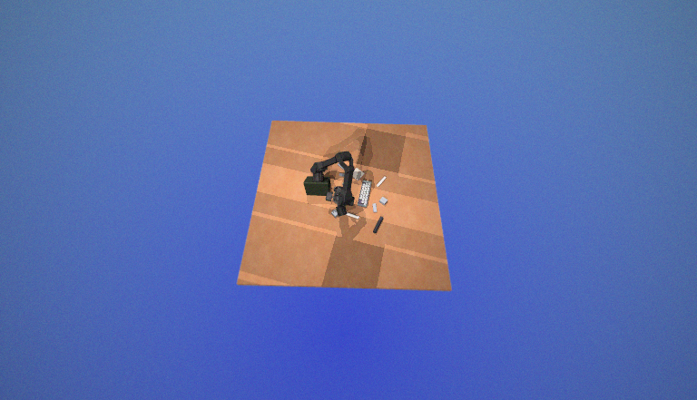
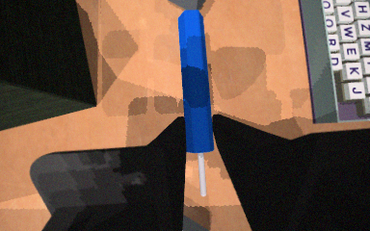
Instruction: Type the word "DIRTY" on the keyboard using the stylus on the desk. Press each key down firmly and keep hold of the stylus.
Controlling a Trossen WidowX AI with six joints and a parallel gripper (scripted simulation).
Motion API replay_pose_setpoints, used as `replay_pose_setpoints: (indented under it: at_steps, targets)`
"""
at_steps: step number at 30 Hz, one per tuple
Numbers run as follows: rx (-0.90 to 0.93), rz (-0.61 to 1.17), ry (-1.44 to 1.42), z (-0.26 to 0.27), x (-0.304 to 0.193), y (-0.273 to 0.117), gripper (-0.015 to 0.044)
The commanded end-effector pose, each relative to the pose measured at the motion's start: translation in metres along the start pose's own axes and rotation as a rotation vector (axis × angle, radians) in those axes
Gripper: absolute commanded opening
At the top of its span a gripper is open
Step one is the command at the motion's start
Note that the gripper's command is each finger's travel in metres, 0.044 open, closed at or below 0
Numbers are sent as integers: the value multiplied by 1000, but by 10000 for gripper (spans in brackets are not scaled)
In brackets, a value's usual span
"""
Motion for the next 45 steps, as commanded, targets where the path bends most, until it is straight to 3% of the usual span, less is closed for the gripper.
replay_pose_setpoints:
  at_steps: [1,22,45]
  targets:
    - [8,49,65,-1,1,-1,0]
    - [-74,310,529,-11,13,-1,0]
    - [-345,446,1053,-9,27,12,0]
Point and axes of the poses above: the point midway between the two fingers, 35 mm back from their tips, its own y axis out along the fingers, its own z axis across the jaws, x = y × z, the point moved 5 cm from there along -y, back along the fingers, and after that the axes turned 2 degrees about y, right-handed, at the moved point
